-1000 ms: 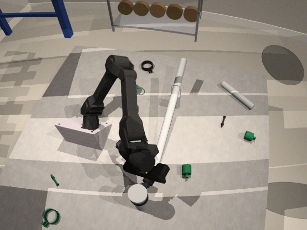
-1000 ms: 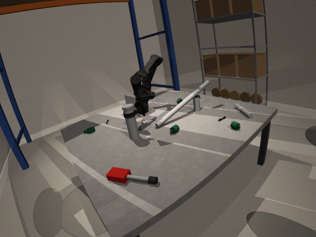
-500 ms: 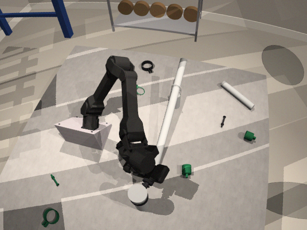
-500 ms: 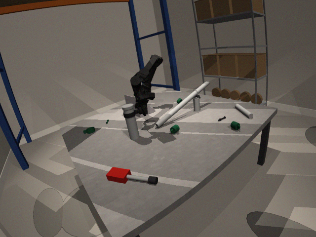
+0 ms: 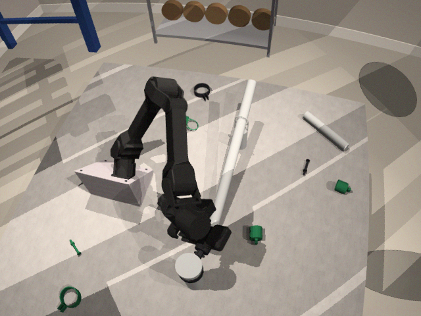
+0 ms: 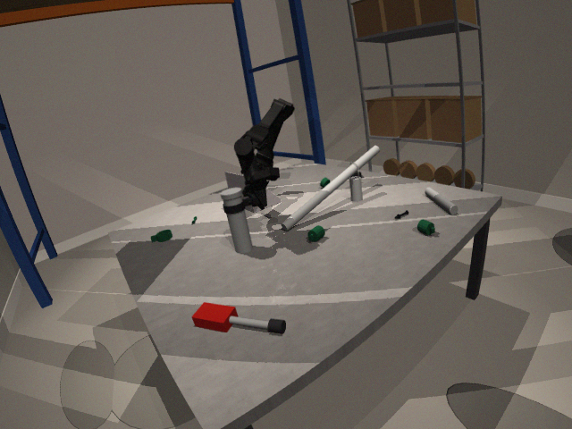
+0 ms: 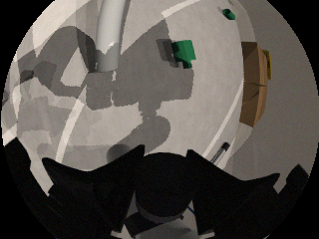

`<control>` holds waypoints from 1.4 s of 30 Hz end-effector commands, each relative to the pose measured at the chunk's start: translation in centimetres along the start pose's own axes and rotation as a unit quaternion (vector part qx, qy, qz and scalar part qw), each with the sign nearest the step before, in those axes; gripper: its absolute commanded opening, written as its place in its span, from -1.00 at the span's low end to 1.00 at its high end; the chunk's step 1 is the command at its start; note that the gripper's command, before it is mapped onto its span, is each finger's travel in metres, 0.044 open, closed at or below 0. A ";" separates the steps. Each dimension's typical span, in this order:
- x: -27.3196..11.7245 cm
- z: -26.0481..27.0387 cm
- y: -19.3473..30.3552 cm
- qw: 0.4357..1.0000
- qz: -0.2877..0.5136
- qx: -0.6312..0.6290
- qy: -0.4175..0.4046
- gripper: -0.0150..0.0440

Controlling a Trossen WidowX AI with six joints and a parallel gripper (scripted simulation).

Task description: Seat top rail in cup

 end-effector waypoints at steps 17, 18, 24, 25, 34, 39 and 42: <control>-0.5 1.0 0.5 0.998 -0.030 -0.048 0.001 -0.49; -0.5 1.0 0.5 0.998 -0.030 -0.049 0.001 -0.49; -0.6 1.2 0.7 0.997 -0.038 -0.063 0.001 -0.49; -0.7 1.3 0.7 0.997 -0.040 -0.065 0.001 -0.49; -0.8 1.6 0.9 0.995 -0.050 -0.084 0.002 -0.49; -0.8 1.5 0.9 0.996 -0.046 -0.077 0.001 -0.49; -0.7 1.4 0.8 0.996 -0.043 -0.072 0.001 -0.49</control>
Point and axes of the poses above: the point midway between the two fingers, 35 mm back from their tips, its own x axis out along the fingers, its own z axis across the jaws, y = z × x, the point moved 8 cm from there along -x, back along the fingers, and after that the axes turned 2 degrees about -x, right-handed, at the moved point
